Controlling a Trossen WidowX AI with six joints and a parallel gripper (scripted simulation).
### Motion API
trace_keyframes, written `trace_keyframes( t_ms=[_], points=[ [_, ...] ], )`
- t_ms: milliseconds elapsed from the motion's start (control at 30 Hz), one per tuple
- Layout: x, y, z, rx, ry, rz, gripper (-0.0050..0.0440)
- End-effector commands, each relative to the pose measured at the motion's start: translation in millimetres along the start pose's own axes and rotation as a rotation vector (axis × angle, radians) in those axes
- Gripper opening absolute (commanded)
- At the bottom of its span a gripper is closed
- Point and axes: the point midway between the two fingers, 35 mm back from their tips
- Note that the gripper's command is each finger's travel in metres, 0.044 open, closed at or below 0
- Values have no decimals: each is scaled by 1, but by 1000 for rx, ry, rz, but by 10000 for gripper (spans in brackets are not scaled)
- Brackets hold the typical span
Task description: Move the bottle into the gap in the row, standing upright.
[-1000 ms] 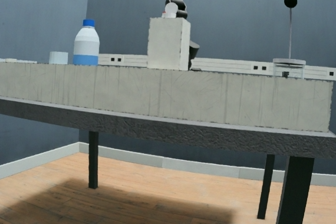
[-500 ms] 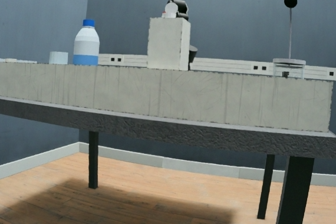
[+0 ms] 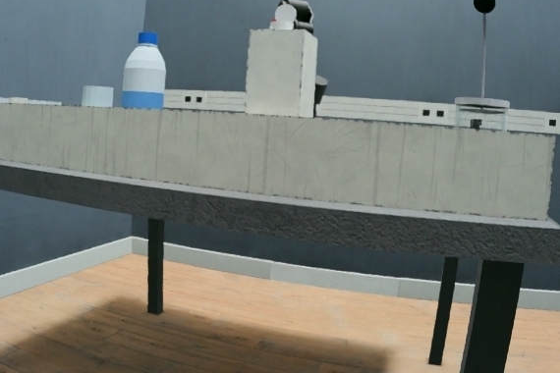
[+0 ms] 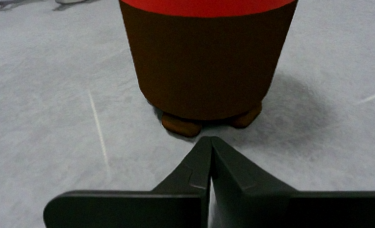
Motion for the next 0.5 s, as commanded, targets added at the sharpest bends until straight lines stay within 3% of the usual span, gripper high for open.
trace_keyframes(
  t_ms=[0,467],
  points=[
    [3,2,-3,2,-7,-1,-50],
    [4,1,-5,2,-5,0,-50]
  ],
)
Point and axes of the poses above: the point midway between the two fingers, 35 mm back from their tips, its own z axis back along the fingers, its own y axis across the jaws, x = y × z, and after that the axes turned 7 degrees about -z, right-handed
